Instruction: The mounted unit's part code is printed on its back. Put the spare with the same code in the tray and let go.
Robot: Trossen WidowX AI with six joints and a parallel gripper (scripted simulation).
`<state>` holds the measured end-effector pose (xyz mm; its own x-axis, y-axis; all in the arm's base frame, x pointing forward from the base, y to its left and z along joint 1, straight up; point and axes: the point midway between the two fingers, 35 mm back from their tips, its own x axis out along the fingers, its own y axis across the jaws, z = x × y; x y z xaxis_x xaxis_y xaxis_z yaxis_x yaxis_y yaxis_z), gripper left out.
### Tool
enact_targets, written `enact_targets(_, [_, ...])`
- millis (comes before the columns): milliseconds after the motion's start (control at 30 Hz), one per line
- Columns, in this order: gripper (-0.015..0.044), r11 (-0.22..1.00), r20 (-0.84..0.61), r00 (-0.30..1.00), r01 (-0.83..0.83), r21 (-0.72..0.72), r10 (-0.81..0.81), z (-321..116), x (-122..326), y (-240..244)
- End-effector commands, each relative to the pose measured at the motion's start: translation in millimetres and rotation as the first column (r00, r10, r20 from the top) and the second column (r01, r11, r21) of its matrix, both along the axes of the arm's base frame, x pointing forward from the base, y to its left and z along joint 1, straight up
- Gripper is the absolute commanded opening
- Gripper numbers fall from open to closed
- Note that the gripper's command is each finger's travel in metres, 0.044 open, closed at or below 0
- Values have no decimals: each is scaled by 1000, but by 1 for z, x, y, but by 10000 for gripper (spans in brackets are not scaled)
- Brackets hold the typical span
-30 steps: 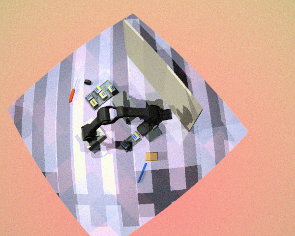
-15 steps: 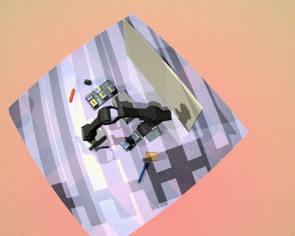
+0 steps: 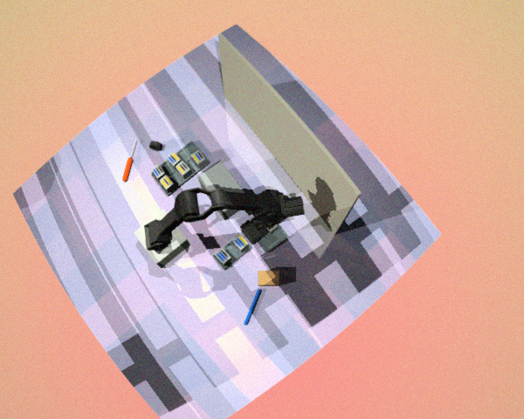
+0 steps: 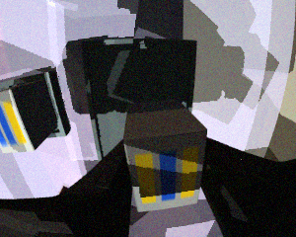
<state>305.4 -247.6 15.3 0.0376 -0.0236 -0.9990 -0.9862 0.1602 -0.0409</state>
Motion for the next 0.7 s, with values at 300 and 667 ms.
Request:
enact_targets(300, [0, 1000, -12, 1000, -3, 5, 3, -17, -4, 3])
enact_targets(667, [0, 1000, -12, 1000, -3, 5, 3, -28, -6, 4])
